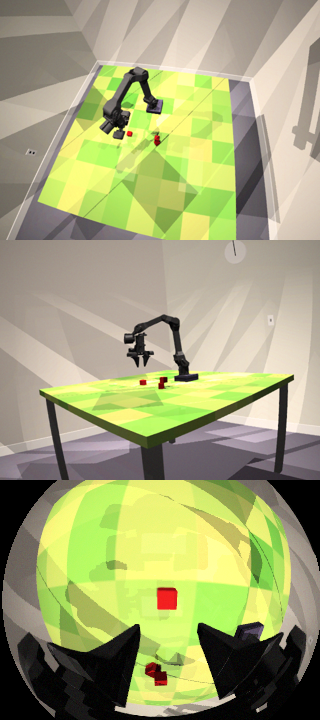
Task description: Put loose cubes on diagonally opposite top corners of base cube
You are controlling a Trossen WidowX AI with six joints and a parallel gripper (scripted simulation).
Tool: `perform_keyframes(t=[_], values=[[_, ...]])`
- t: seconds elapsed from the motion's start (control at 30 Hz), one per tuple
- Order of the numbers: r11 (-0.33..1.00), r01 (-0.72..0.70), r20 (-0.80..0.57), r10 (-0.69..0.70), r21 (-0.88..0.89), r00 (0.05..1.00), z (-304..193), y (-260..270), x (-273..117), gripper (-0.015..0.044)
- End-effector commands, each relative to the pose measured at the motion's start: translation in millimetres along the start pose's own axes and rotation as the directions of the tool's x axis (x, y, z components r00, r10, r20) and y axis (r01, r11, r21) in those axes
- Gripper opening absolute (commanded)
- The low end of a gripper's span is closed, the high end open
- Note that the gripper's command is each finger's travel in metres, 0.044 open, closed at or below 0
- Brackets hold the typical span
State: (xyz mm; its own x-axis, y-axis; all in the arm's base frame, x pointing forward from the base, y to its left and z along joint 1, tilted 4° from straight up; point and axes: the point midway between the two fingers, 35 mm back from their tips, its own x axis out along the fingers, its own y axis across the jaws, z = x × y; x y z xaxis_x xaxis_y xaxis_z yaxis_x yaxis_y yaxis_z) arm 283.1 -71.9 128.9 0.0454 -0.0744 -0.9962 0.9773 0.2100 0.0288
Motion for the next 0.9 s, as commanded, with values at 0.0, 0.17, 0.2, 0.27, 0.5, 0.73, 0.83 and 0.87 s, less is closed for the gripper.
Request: perform_keyframes(t=[0.0, 0.17, 0.2, 0.27, 0.5, 0.73, 0.83, 0.87], values=[[1.000, 0.008, -0.006, -0.008, 0.012, 1.000, 0, -1, 24, 0.0265], [1.000, 0.009, -0.006, -0.009, 0.012, 1.000, -1, -3, 55, 0.0265], [1.000, 0.009, -0.006, -0.009, 0.012, 1.000, -1, -3, 55, 0.0265], [1.000, 0.009, -0.006, -0.009, 0.012, 1.000, -1, -3, 58, 0.0265], [1.000, 0.009, -0.006, -0.009, 0.012, 1.000, -1, -3, 71, 0.0265], [1.000, 0.009, -0.006, -0.009, 0.012, 1.000, -1, -3, 83, 0.0265], [1.000, 0.009, -0.006, -0.009, 0.012, 1.000, -1, -3, 88, 0.0265], [1.000, 0.009, -0.006, -0.009, 0.012, 1.000, -1, -3, 89, 0.0265]])
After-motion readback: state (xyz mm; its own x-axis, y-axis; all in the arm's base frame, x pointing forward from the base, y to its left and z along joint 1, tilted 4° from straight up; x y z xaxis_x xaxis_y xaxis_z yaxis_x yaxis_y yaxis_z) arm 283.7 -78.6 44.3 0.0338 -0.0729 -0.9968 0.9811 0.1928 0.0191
